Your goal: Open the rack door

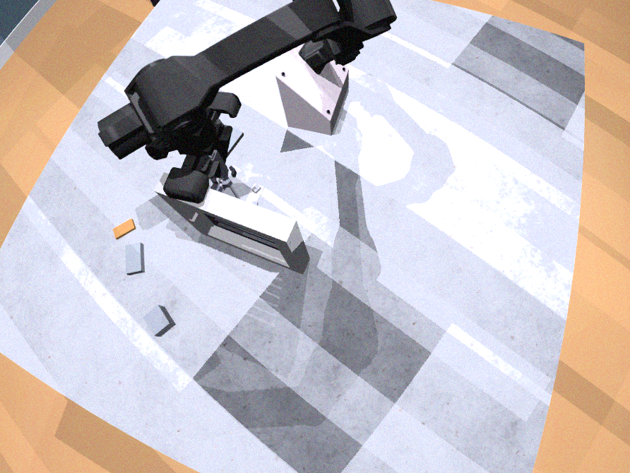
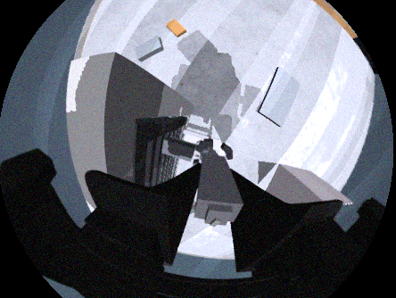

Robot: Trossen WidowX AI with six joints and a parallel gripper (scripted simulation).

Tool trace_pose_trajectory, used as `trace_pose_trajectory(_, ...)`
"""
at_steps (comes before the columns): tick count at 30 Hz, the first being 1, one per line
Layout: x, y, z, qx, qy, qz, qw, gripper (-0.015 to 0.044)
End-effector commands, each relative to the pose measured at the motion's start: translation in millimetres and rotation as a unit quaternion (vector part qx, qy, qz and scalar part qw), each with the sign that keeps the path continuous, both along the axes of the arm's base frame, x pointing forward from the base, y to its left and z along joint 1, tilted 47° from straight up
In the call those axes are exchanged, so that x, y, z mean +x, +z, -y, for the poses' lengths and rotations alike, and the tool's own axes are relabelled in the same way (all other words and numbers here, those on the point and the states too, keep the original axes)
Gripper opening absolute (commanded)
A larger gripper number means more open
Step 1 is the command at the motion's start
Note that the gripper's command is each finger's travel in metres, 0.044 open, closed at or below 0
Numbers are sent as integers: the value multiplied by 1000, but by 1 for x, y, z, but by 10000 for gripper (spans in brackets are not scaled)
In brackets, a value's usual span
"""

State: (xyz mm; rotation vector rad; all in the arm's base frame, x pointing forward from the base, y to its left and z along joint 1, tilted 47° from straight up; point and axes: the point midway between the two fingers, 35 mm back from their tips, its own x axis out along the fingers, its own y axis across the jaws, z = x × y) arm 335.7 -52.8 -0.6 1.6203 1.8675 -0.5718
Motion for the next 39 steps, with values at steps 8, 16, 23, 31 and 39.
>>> trace_pose_trajectory(8,0,0,2,-23,-164,-173,971,16)
trace_pose_trajectory(16,0,0,2,-23,-167,-176,970,16)
trace_pose_trajectory(23,0,0,2,-23,-167,-176,970,199)
trace_pose_trajectory(31,0,0,2,-19,-126,-132,983,288)
trace_pose_trajectory(39,0,0,2,-3,9,11,1000,288)
